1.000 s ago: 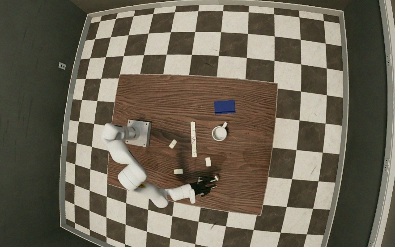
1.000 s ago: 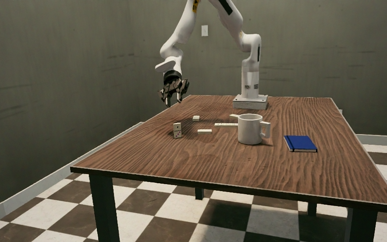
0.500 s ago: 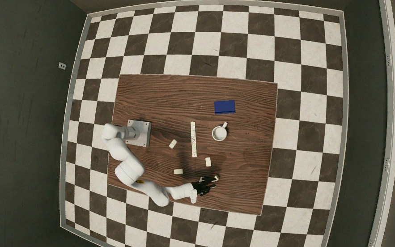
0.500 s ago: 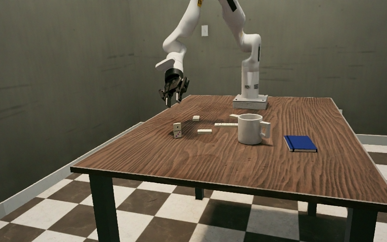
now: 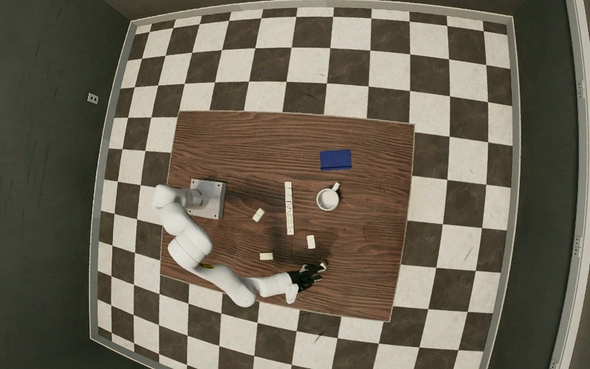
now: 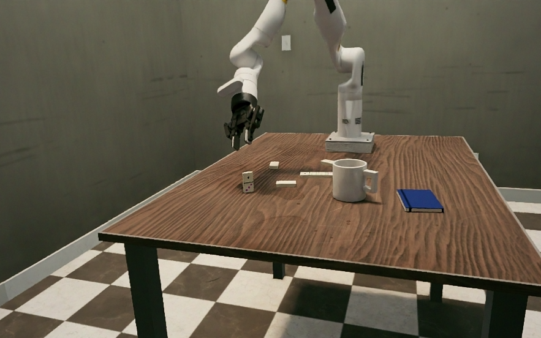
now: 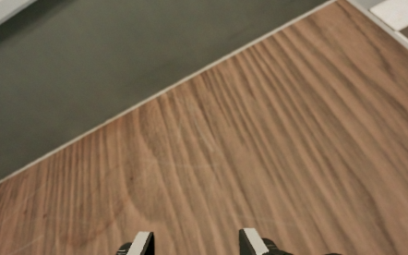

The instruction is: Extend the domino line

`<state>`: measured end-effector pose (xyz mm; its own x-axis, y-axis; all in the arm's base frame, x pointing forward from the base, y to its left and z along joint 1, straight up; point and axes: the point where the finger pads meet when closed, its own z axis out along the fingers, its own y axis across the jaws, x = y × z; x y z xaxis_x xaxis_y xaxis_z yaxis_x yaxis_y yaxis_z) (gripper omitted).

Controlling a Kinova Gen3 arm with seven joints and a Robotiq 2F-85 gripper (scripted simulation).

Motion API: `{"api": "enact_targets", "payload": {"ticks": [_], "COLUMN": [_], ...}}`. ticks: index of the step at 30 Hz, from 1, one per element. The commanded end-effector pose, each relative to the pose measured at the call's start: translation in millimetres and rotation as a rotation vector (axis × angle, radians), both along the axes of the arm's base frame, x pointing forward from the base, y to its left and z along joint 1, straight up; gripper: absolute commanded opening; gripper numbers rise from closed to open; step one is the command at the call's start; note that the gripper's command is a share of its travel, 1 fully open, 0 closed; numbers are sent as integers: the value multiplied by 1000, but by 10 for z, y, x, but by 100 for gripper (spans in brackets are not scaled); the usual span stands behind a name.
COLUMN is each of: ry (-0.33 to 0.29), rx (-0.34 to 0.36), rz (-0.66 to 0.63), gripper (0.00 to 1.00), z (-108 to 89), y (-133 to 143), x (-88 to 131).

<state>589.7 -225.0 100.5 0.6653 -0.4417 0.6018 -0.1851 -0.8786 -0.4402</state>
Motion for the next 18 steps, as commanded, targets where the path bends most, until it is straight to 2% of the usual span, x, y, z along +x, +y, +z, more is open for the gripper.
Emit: {"api": "enact_targets", "payload": {"ticks": [1,18], "ry": [22,126], "rx": [7,43], "rz": [-22,-121], "gripper": [50,50], "z": [15,20], "y": [-7,-15], "x": [7,21]}}
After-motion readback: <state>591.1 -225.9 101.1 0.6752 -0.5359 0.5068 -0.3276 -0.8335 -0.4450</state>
